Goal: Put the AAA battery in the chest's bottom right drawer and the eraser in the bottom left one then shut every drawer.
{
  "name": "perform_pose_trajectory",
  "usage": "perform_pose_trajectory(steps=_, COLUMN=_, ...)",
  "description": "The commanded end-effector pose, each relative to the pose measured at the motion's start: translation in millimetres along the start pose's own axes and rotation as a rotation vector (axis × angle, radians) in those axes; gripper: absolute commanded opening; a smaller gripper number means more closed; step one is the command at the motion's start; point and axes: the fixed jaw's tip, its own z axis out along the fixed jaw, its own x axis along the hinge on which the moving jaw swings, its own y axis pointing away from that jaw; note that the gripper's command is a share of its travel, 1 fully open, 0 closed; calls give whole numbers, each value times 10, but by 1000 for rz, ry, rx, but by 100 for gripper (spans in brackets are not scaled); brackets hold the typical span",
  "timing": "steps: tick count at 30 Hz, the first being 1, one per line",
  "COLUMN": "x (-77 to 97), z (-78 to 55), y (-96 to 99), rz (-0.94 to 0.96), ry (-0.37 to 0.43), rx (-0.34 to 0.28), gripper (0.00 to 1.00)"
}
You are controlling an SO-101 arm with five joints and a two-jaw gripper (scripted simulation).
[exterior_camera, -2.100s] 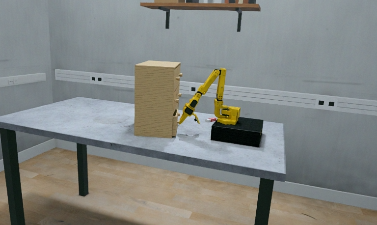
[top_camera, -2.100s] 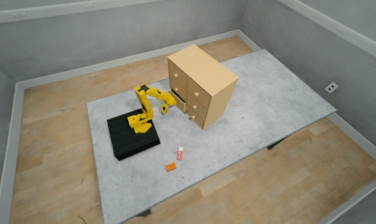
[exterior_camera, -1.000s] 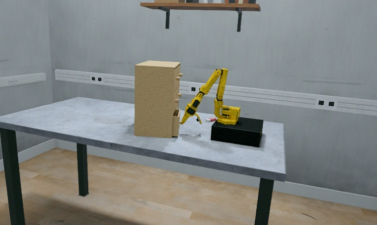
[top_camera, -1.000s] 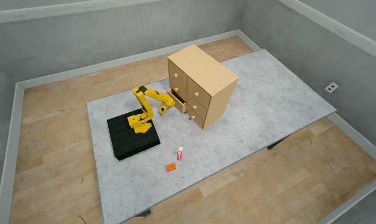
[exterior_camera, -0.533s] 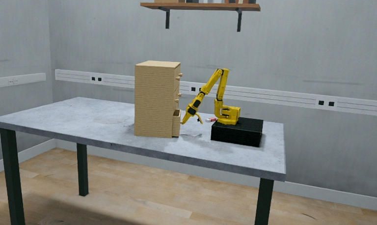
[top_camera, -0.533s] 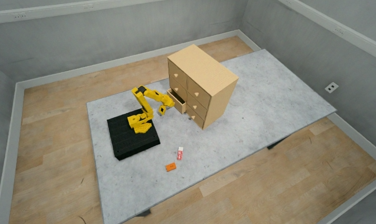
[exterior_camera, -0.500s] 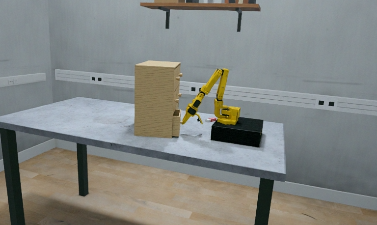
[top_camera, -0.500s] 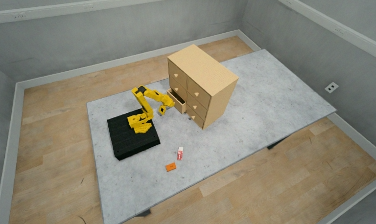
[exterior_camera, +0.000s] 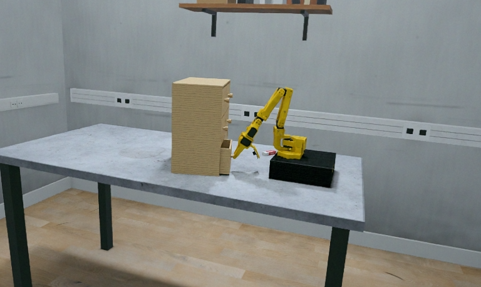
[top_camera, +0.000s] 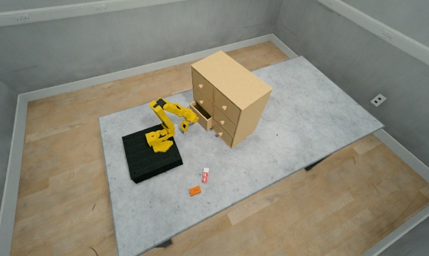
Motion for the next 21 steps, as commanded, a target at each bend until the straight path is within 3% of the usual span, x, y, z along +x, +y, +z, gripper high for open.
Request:
perform_pose_trajectory(steps=1, x=-34, z=-25, y=-9, rz=-1, ry=1, rx=2, gripper=0)
perform_pose_trajectory(steps=21, x=-71, z=-45, y=-13, rz=-3, ry=1, rx=3, gripper=0)
